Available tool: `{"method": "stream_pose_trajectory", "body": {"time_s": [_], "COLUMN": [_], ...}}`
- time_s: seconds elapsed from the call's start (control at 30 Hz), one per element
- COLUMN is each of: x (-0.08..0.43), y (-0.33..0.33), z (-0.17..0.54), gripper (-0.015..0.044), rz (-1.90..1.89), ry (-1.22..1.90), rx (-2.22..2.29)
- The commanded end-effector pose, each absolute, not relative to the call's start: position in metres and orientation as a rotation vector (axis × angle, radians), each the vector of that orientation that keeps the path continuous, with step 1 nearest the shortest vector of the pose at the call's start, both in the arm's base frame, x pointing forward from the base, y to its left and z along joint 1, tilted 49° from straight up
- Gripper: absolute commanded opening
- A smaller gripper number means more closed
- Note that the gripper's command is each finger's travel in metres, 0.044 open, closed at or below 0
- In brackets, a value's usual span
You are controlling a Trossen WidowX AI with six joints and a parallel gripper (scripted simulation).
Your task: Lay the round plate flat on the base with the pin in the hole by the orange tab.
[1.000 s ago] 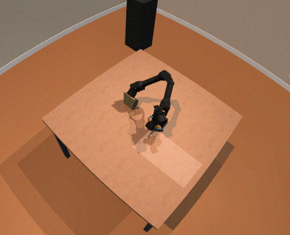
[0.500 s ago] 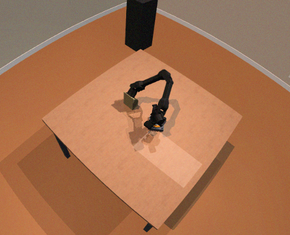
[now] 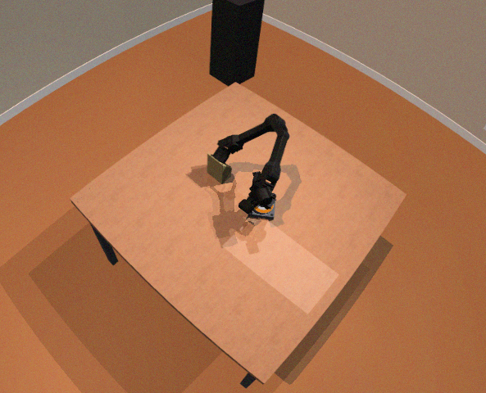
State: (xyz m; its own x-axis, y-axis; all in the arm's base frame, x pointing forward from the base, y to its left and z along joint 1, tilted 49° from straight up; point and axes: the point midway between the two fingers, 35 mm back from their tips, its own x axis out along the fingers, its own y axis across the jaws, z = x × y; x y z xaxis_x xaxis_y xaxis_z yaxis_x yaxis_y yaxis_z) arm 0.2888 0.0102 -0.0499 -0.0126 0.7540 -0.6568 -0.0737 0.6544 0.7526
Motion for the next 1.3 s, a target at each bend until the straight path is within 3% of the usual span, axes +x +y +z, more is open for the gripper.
{"method": "stream_pose_trajectory", "body": {"time_s": [0.0,1.27], "x": [0.28,0.267], "y": [0.011,-0.012], "z": [-0.051,-0.021], "gripper": [0.0,0.0], "rz": [0.725,0.721], "ry": [1.457,1.457], "rx": [0.607,0.617]}}
